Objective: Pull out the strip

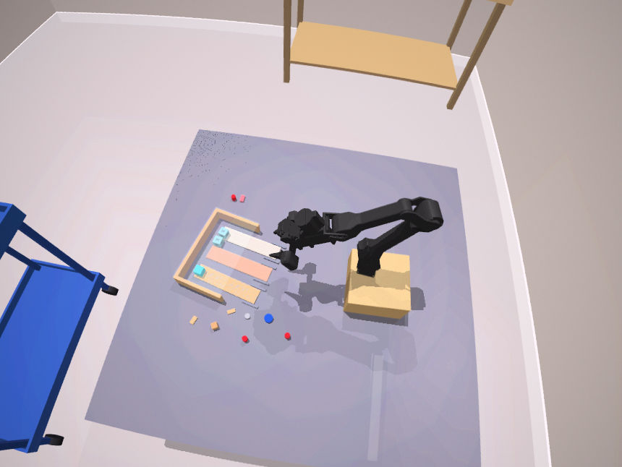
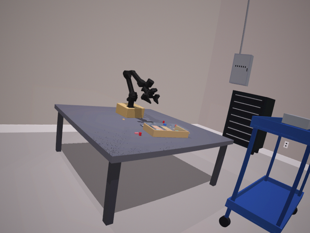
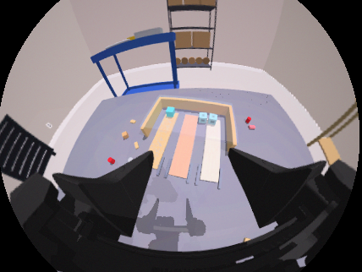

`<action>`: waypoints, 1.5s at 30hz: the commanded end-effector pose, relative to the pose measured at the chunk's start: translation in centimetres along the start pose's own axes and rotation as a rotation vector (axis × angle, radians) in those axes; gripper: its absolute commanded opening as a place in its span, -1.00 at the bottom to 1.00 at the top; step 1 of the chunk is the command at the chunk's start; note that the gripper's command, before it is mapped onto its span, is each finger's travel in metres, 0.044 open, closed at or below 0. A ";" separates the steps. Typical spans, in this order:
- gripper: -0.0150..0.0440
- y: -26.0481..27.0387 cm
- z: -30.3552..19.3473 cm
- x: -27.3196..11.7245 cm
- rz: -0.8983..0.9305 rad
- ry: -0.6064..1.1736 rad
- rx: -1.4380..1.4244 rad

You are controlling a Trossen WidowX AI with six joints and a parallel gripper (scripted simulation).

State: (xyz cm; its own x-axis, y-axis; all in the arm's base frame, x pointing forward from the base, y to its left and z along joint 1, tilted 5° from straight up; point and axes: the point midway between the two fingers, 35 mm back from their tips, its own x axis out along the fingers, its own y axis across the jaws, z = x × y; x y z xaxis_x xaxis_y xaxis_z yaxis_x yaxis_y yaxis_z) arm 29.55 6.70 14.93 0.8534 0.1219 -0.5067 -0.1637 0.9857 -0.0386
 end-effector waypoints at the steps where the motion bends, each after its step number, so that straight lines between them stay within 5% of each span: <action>1: 0.86 0.0 -0.2 0.1 0.003 0.011 -0.031; 10: 0.86 0.0 -0.2 0.1 0.003 0.011 -0.031; 25: -0.47 -4.9 -2.9 7.7 -0.136 0.613 0.117; 33: -0.49 -7.0 -6.0 10.5 -0.147 0.933 0.209; 45: -0.49 -7.1 -6.9 11.3 -0.147 0.941 0.212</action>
State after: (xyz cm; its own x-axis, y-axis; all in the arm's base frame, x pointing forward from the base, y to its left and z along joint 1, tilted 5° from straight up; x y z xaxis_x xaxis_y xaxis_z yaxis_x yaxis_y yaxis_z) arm 36.84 0.26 4.17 0.1050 -0.0612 -0.9926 0.0789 0.9955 -0.0530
